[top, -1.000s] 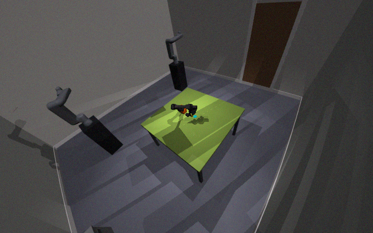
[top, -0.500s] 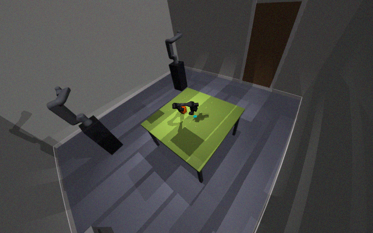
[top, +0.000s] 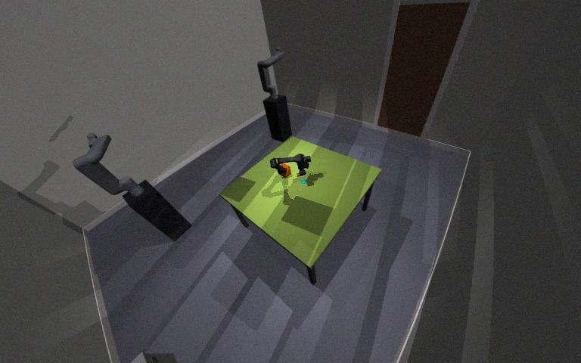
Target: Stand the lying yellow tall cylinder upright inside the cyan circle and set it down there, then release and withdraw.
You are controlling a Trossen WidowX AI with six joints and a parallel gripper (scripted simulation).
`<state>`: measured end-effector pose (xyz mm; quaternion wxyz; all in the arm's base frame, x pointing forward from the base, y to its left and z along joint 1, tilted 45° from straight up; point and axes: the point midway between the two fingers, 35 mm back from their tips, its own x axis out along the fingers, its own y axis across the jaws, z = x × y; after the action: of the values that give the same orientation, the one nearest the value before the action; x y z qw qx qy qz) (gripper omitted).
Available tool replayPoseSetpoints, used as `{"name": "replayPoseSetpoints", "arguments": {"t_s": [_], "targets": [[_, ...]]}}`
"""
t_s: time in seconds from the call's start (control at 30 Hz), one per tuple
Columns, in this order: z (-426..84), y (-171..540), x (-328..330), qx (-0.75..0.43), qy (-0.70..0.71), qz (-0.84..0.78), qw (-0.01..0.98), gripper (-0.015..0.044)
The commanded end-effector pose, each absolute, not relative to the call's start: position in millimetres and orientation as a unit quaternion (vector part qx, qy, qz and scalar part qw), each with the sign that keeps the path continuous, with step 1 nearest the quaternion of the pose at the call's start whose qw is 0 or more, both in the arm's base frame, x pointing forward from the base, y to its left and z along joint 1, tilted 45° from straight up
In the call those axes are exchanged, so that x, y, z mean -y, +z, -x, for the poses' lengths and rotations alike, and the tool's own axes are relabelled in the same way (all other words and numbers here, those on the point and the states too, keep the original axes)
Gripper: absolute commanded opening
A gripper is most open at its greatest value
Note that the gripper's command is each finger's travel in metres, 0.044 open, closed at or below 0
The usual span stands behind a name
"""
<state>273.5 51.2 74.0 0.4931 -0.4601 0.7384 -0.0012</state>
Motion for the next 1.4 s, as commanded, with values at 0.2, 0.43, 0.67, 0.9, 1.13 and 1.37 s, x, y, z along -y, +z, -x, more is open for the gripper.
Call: {"name": "replayPoseSetpoints", "arguments": {"t_s": [0.2,0.43,0.67,0.9,1.13,1.37], "targets": [[-261.6,56.2,-70.8,-0.732,0.108,0.532,0.412,0.0105],[-260.1,54.5,-71.3,-0.732,0.119,0.532,0.407,0.0105],[-257.2,52.1,-68.0,-0.737,0.136,0.514,0.417,0.0105],[-254.5,49.8,-65.0,-0.74,0.152,0.496,0.427,0.0105],[-251.9,47.5,-62.4,-0.742,0.169,0.478,0.438,0.0105],[-249.6,45.4,-60.1,-0.743,0.185,0.461,0.449,0.0105]]}}
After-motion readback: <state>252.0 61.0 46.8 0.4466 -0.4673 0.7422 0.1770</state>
